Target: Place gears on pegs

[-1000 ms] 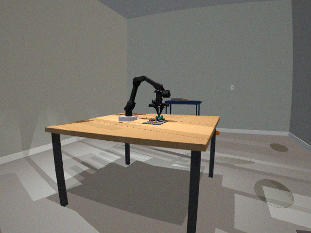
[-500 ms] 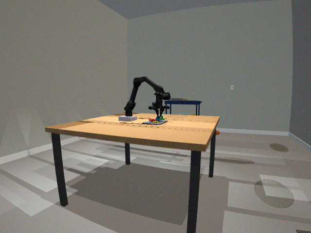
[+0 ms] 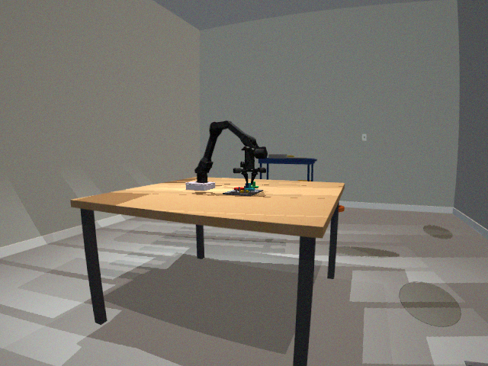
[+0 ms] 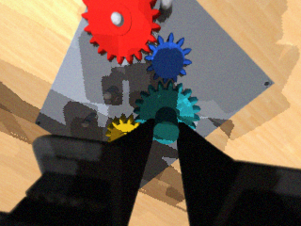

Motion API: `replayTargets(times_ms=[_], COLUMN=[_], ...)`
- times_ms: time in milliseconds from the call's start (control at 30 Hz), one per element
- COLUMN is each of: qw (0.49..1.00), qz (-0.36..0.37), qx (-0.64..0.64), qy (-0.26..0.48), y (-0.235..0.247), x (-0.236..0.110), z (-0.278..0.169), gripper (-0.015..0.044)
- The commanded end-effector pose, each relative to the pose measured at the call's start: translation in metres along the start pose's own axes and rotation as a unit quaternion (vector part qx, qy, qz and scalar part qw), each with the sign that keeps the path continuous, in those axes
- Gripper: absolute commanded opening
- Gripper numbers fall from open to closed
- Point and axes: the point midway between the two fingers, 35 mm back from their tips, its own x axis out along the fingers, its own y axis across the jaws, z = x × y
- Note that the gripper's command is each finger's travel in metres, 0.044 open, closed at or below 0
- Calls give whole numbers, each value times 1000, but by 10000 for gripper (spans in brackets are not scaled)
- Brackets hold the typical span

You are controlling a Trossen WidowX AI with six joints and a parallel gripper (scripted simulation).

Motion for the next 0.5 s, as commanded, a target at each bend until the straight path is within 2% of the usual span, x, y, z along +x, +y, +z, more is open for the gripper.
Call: replayTargets(times_ms=[0,467], qw=[1000,991], qz=[-2,-2], qx=[-14,-133], qy=[0,0], y=[-1,0], x=[1,5], z=[0,1], gripper=[0,0])
